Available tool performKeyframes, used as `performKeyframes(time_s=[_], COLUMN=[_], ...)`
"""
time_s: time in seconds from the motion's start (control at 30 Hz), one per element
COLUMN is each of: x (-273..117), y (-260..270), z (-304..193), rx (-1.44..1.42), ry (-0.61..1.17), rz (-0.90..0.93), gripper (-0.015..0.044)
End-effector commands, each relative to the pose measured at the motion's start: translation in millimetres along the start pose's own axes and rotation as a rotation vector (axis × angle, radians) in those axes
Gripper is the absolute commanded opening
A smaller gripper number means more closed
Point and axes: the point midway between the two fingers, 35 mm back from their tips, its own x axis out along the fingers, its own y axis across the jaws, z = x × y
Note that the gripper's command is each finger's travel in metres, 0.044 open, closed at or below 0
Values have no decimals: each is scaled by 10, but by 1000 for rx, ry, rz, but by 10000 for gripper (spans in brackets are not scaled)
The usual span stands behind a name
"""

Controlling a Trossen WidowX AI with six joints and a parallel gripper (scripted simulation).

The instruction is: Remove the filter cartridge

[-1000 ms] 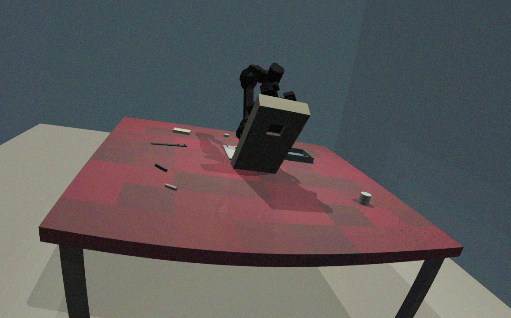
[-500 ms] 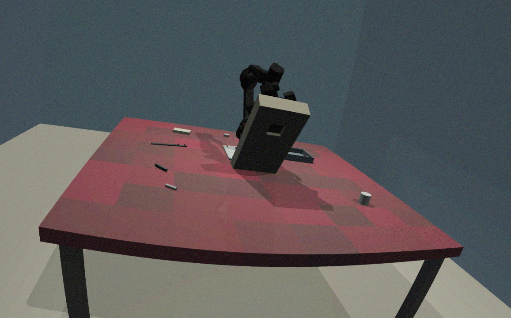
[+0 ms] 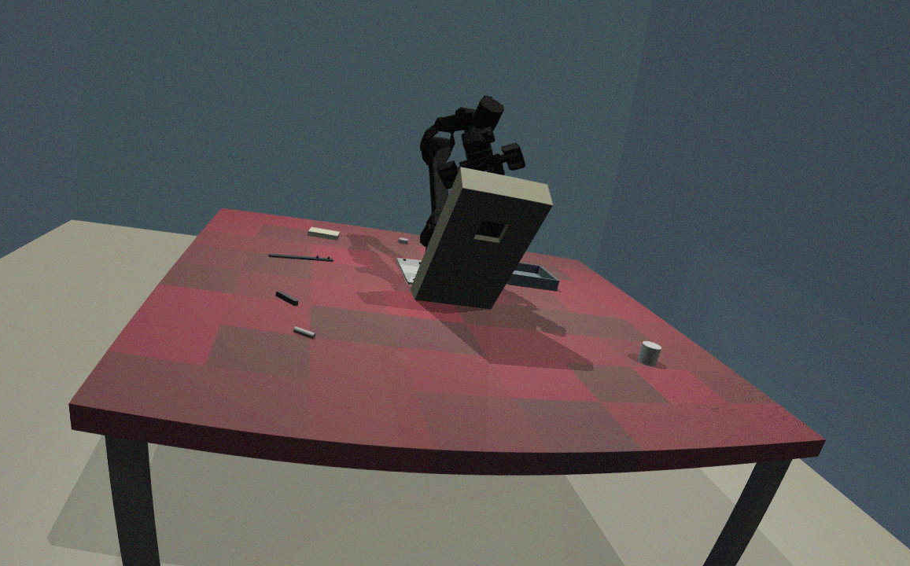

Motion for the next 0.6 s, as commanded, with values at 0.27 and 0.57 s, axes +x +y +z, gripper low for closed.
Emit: performKeyframes(time_s=[0.27,0.57], x=[-32,11], y=[-166,-346], z=[-214,-462], rx=[4,4], ry=[-4,-3], rz=[-3,-4], gripper=[0,0])
